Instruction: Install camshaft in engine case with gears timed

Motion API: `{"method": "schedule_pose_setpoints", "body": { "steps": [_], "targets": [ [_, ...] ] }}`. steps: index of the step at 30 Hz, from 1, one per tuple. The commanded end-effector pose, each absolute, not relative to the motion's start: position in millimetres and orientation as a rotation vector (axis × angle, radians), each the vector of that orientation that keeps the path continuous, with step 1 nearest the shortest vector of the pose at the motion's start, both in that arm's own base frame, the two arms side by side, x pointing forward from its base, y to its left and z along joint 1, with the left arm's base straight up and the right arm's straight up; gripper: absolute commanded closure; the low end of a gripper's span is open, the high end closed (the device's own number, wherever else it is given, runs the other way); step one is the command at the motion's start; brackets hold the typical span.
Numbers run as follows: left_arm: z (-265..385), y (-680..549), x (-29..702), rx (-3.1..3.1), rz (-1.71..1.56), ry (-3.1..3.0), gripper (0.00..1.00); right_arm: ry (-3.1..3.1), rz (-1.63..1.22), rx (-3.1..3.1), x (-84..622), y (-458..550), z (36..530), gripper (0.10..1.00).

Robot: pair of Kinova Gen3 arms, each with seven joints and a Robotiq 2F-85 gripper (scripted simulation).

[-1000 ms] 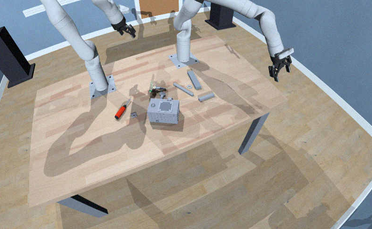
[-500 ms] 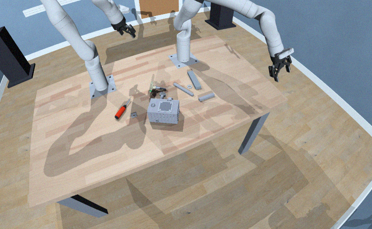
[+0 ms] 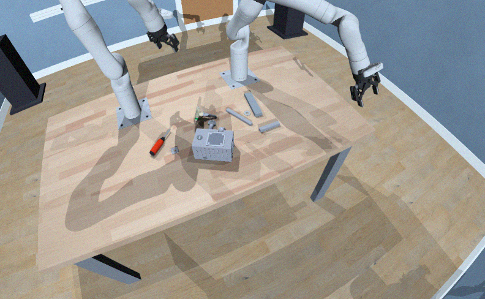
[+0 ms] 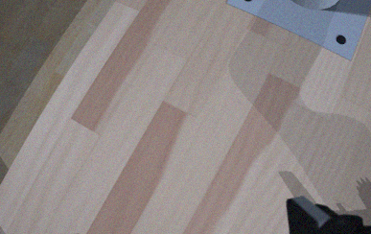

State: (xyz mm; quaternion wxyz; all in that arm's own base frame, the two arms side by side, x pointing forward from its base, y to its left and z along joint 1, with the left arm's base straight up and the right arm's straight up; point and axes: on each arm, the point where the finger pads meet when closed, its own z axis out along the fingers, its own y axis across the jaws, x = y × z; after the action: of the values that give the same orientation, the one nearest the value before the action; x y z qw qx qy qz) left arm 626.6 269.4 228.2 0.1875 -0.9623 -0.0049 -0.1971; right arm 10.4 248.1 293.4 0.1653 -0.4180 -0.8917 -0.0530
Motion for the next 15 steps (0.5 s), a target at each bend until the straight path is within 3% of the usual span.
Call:
{"method": "schedule_pose_setpoints", "body": {
  "steps": [1, 15],
  "targets": [
    [229.9, 269.7, 627.0, -2.706, -0.558, -0.014, 0.001, -2.658, -0.067, -1.155, 22.2, 251.0, 281.1, 0.099],
    [229.9, 269.7, 627.0, -2.706, -0.558, -0.014, 0.001, -3.153, 0.331, -0.909, 83.1, 274.4, 233.6, 0.099]
  ]
}}
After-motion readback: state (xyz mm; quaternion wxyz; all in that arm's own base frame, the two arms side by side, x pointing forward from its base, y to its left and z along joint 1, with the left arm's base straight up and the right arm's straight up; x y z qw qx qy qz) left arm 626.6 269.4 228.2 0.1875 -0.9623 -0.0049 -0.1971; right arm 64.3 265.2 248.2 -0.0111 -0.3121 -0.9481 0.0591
